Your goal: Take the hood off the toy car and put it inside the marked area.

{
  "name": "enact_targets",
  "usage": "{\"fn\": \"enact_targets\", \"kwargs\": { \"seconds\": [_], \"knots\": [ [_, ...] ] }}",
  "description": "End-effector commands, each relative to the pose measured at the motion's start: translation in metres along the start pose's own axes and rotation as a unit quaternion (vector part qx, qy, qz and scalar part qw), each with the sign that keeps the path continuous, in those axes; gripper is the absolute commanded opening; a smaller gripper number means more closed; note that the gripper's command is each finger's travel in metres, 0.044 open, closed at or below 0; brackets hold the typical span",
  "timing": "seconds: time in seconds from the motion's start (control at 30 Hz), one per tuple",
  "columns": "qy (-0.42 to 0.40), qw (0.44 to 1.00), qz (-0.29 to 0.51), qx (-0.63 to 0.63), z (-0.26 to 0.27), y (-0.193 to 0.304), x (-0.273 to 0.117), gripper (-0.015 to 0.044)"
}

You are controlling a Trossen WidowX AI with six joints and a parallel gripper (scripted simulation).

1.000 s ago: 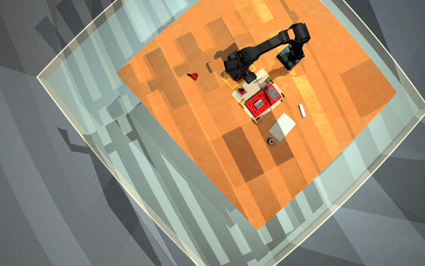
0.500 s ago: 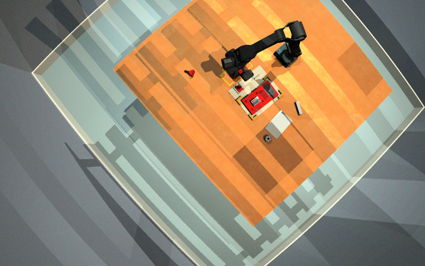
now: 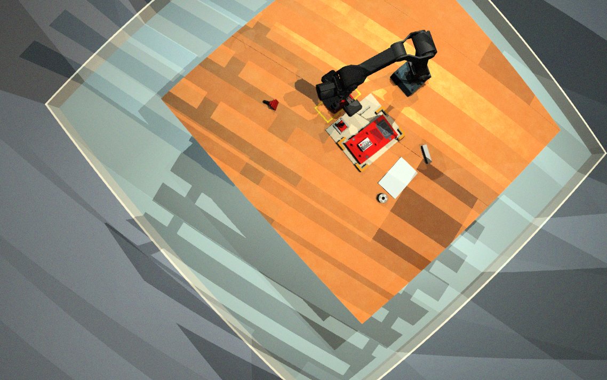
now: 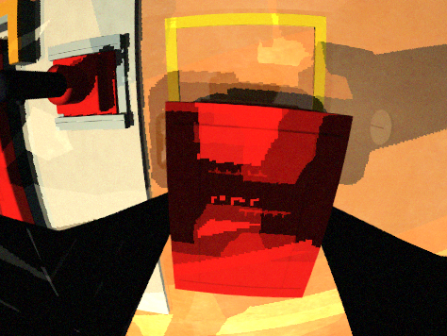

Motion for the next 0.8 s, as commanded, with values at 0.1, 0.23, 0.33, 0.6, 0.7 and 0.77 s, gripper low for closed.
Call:
{"fn": "enact_targets", "kwargs": {
  "seconds": [0.1,0.23,0.33,0.6,0.7,0.77],
  "knots": [
    [-0.001,1.000,0.000,-0.001,0.000,0.000,0.004,0.0000],
    [-0.001,1.000,0.000,-0.001,0.000,0.000,0.006,0.0000],
    [-0.001,1.000,0.000,-0.001,0.000,0.000,0.008,0.0000],
    [-0.001,1.000,0.000,-0.001,0.000,0.000,0.012,0.0000],
    [-0.001,1.000,0.000,-0.001,0.000,0.000,0.013,0.0000],
    [-0.001,1.000,0.000,-0.001,0.000,0.000,0.014,0.0000]
  ]
}}
Point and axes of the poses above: the point midway between the two fingers, 35 mm back from their tips, its own x axis out along the fingers, its own z axis across the jaws, y = z × x, the point moved 4 cm from there along -x, back along the fingers, and after that the axes turned 15 degrees about x, right-handed, at the moved point
